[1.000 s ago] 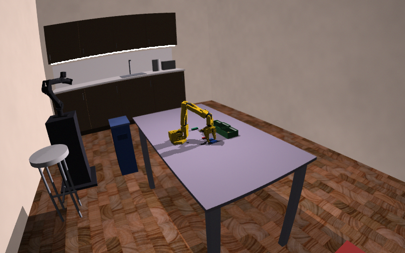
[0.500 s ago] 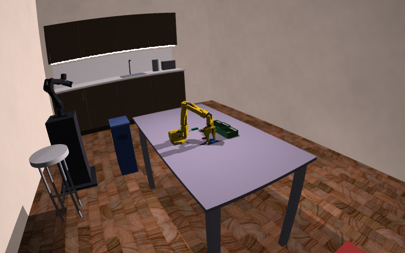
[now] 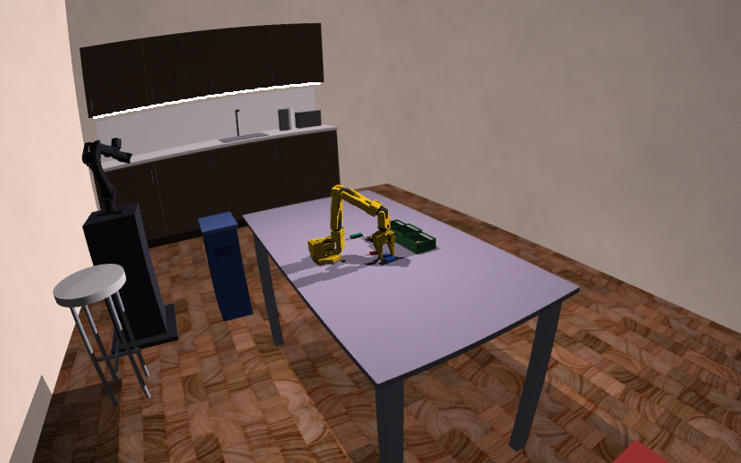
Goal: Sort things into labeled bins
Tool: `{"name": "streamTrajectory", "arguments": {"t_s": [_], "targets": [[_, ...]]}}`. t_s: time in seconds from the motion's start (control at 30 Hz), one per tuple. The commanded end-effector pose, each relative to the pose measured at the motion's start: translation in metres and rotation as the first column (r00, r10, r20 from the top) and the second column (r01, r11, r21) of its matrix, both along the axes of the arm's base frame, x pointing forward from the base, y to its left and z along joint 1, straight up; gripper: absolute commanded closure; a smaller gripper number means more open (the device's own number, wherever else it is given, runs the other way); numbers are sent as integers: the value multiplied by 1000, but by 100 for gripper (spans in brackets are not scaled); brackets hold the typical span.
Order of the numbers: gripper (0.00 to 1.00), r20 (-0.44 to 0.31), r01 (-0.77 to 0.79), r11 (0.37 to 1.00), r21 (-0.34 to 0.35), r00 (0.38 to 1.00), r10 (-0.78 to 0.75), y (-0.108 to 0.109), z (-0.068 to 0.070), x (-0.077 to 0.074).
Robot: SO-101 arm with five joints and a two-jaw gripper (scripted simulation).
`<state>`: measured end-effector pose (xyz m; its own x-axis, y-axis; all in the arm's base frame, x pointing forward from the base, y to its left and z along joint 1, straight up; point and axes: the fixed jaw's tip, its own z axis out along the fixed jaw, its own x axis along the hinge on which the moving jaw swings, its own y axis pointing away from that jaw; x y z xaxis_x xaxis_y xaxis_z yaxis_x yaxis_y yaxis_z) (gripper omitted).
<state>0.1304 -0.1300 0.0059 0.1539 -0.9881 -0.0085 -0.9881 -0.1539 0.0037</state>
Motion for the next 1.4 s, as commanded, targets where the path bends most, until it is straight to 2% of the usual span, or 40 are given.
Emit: {"name": "streamTrajectory", "arguments": {"t_s": [0.0, 0.77, 0.9, 1.1, 1.17, 1.37], "targets": [[100, 13, 5, 1000, -16, 1000, -5, -3, 3, 0], [100, 13, 5, 1000, -16, 1000, -5, -4, 4, 0], [100, 13, 5, 1000, -16, 1000, -5, -4, 10, 1], [100, 13, 5, 1000, -16, 1000, -5, -4, 26, 3], [100, 13, 5, 1000, -16, 1000, -5, -4, 26, 3], [100, 13, 5, 1000, -16, 1000, -5, -4, 42, 4]]}}
